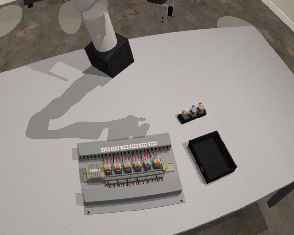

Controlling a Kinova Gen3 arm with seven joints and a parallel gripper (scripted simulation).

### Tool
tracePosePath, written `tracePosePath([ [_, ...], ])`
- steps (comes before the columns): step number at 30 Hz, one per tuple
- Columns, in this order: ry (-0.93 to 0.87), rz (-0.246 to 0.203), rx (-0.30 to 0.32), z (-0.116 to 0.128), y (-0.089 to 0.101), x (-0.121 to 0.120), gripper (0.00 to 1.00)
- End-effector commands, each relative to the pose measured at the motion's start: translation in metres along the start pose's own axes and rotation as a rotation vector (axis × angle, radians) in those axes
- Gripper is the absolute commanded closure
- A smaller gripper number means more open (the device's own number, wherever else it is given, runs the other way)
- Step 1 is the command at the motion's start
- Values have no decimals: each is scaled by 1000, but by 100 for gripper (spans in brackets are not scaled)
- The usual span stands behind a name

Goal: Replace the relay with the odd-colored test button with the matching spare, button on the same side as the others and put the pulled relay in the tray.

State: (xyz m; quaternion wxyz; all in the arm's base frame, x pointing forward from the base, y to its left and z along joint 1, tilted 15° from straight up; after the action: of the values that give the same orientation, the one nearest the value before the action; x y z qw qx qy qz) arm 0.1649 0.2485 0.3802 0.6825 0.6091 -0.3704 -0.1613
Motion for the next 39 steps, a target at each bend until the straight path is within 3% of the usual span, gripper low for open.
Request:
tracePosePath([
  [1,-18,-4,13,-2,8,11,0],
  [39,-22,-5,16,-17,68,121,0],
])
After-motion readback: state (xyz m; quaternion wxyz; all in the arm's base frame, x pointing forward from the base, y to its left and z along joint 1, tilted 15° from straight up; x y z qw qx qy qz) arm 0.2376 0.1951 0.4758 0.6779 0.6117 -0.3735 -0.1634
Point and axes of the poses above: the point where the finger pads meet when closed, its own y axis back along the fingers, its own x axis across the jaws, z = x × y, the point moved 10 cm from there along y, back along the fingers, and after that the axes turned 15 degrees about -y, right-handed, at the moved point
